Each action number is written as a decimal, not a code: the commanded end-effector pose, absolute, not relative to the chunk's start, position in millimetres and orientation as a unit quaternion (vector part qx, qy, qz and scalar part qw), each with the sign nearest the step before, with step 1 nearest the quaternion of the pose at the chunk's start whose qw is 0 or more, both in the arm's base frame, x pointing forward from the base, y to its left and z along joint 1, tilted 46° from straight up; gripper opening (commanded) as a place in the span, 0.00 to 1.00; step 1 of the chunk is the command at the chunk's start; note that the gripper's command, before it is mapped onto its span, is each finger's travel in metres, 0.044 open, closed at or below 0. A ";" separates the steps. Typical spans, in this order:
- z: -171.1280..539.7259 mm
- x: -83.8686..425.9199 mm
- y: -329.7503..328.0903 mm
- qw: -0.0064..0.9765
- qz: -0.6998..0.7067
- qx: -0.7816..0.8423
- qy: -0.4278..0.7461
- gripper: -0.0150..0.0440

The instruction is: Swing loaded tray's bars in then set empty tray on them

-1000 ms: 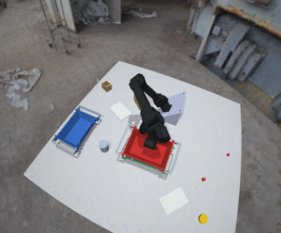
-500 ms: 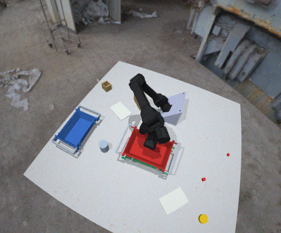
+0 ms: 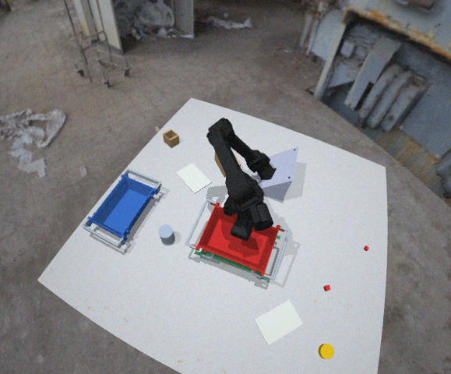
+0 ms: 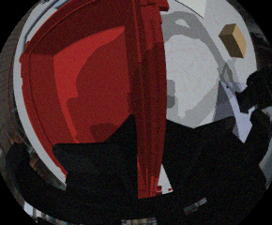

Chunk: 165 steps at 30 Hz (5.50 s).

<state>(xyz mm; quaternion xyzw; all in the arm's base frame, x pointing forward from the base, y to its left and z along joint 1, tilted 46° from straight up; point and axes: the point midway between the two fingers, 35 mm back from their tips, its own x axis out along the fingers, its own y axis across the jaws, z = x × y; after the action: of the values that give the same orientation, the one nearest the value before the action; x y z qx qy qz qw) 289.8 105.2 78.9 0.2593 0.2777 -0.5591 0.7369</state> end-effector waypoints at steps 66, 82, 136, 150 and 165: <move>67.1 285.5 97.2 0.730 -0.567 0.251 0.288 0.25; 67.1 285.5 97.2 0.730 -0.567 0.251 0.288 0.25; 60.7 285.0 93.2 0.730 -0.567 0.251 0.288 0.25; 60.7 285.0 93.2 0.730 -0.567 0.251 0.288 0.25; 65.3 288.6 96.7 0.736 -0.560 0.259 0.278 0.25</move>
<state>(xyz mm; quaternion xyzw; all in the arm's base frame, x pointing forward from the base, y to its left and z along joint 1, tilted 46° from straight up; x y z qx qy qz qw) 289.6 97.7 66.6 0.2617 0.2755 -0.5584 0.7375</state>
